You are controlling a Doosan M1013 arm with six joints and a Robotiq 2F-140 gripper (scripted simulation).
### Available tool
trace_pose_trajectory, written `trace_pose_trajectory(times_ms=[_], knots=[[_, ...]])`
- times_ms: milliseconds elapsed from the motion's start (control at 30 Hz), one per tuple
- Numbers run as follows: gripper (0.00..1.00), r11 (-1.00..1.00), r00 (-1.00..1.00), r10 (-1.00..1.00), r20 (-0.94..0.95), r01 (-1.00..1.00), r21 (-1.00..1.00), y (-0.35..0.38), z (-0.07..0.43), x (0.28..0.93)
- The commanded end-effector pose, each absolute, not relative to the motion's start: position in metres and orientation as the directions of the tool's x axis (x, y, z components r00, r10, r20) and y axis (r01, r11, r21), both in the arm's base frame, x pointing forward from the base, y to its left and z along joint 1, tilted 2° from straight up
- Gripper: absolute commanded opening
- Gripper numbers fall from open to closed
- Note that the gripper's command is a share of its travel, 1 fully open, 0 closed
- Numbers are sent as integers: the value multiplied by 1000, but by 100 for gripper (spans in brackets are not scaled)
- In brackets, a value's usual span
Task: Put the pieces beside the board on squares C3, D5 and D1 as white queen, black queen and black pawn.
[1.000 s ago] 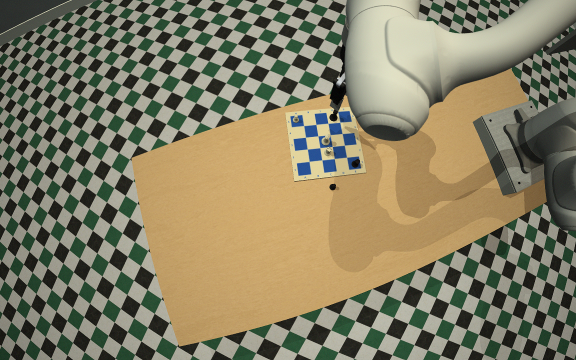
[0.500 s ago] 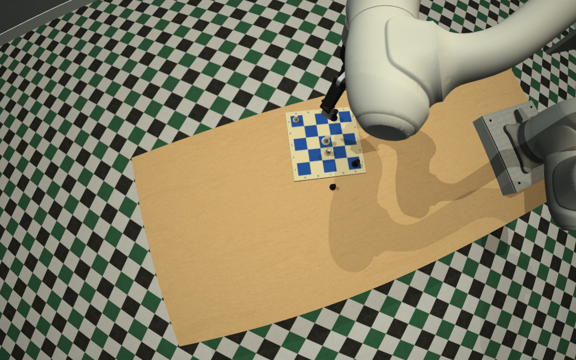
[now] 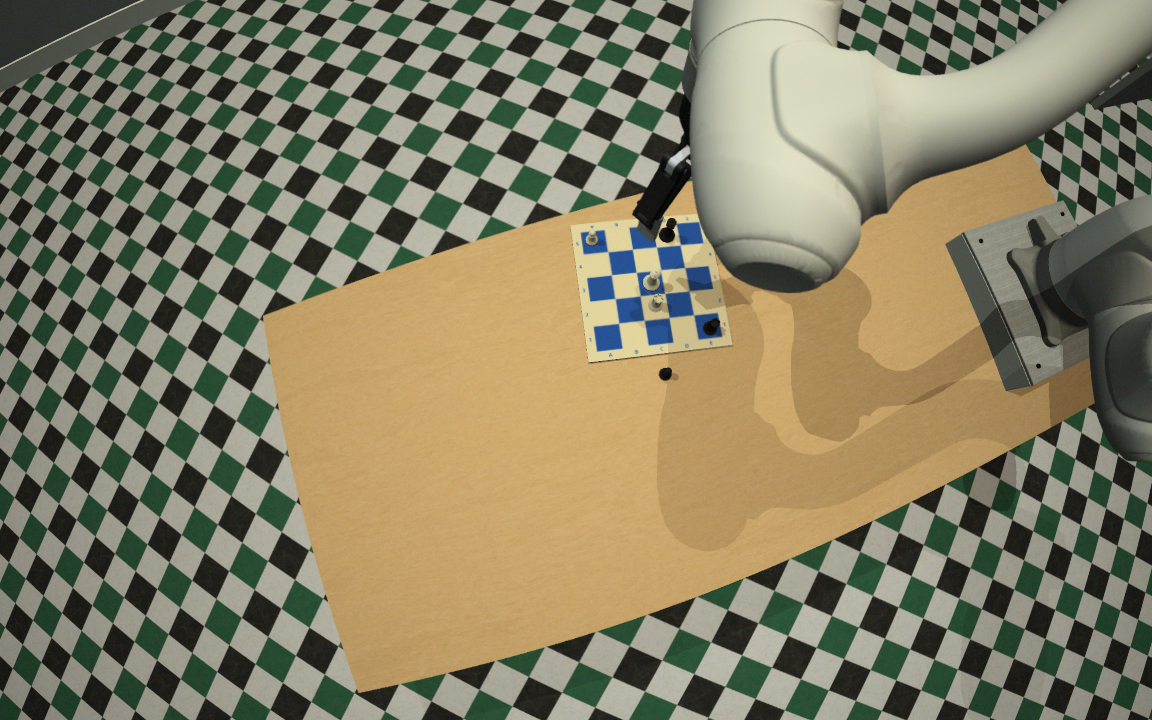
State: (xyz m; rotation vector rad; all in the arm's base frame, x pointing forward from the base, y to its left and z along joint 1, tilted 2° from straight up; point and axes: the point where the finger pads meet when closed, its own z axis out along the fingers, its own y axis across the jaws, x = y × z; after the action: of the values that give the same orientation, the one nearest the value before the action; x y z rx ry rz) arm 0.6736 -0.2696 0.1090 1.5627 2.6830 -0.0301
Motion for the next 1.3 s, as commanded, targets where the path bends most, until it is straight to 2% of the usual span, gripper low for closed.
trace_pose_trajectory(times_ms=[0,200,433,500,533,833,1000,1067,1100,1267], knots=[[100,405,-405,913,-43,914,4,-263,108,677],[100,72,-72,997,-38,997,18,-238,104,689],[100,-249,249,968,-15,968,35,-195,97,708],[100,-249,249,968,-15,968,35,-195,97,708],[100,-377,378,926,-7,925,37,-188,96,710],[100,-711,710,703,36,702,33,-127,86,730],[100,-854,853,520,56,519,19,-100,82,737],[100,-854,853,520,56,519,19,-100,82,737],[100,-917,915,399,62,399,9,-95,81,738],[100,-982,980,188,68,189,-7,-79,79,742]])
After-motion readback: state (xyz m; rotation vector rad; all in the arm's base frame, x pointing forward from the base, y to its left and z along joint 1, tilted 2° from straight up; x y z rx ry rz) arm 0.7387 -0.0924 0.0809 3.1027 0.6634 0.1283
